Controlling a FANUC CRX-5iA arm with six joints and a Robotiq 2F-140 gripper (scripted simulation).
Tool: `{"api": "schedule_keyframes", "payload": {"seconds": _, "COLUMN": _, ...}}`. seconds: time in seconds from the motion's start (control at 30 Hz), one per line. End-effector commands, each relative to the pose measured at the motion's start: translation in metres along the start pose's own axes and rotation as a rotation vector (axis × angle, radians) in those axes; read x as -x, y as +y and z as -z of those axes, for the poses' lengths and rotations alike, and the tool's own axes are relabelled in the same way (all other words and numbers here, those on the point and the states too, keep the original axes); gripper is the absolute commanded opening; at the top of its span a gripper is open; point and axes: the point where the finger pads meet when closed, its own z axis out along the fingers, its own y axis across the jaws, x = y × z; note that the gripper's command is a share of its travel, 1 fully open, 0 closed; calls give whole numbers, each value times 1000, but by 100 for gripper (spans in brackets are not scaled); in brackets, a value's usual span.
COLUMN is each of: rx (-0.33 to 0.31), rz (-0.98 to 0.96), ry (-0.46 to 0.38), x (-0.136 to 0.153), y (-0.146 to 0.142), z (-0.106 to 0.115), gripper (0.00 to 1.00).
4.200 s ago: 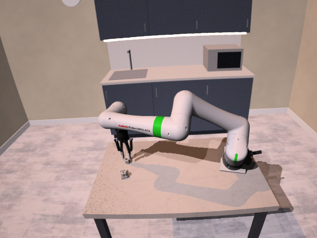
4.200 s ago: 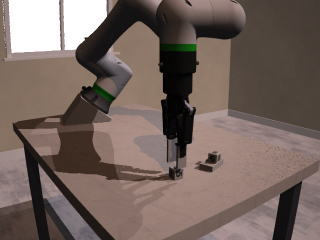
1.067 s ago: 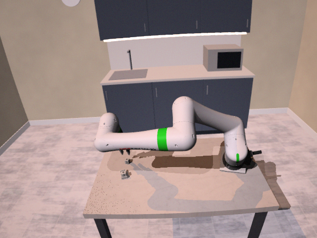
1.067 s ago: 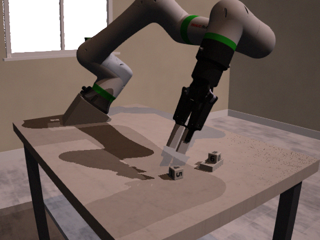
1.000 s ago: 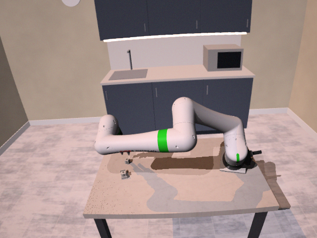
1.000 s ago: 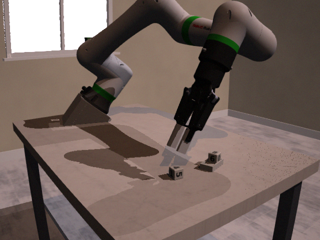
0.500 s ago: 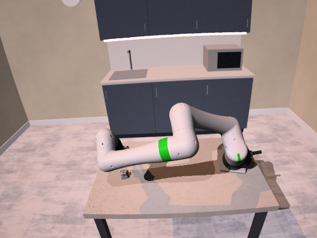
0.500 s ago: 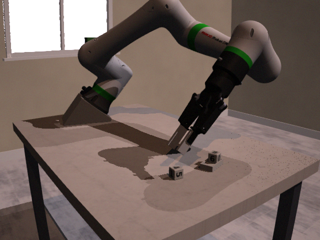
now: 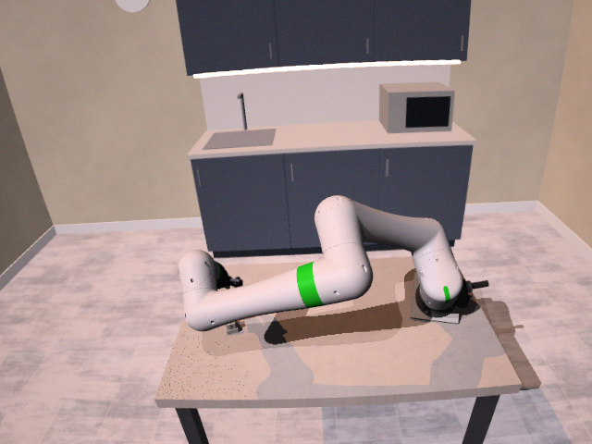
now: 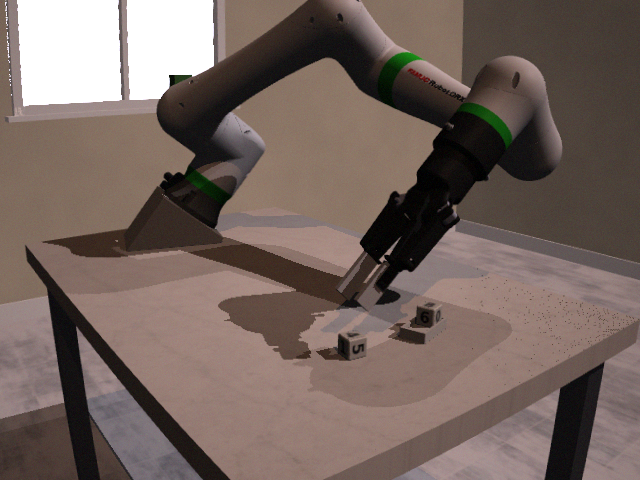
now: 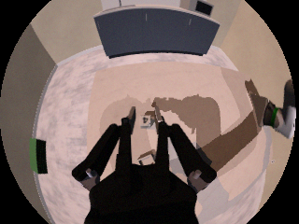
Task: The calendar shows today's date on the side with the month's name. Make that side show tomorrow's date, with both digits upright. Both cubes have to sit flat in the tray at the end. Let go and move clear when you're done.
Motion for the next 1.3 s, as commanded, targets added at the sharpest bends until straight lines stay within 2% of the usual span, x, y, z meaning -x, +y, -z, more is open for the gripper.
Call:
{"api": "schedule_keyframes", "payload": {"seconds": 0.0, "rx": 0, "rz": 0, "ry": 0, "x": 0, "y": 0, "z": 0, "gripper": 35}}
{"api": "schedule_keyframes", "payload": {"seconds": 0.63, "rx": 0, "rz": 0, "ry": 0, "x": 7, "y": 0, "z": -7, "gripper": 35}}
{"api": "schedule_keyframes", "payload": {"seconds": 1.27, "rx": 0, "rz": 0, "ry": 0, "x": 28, "y": 0, "z": -28, "gripper": 35}}
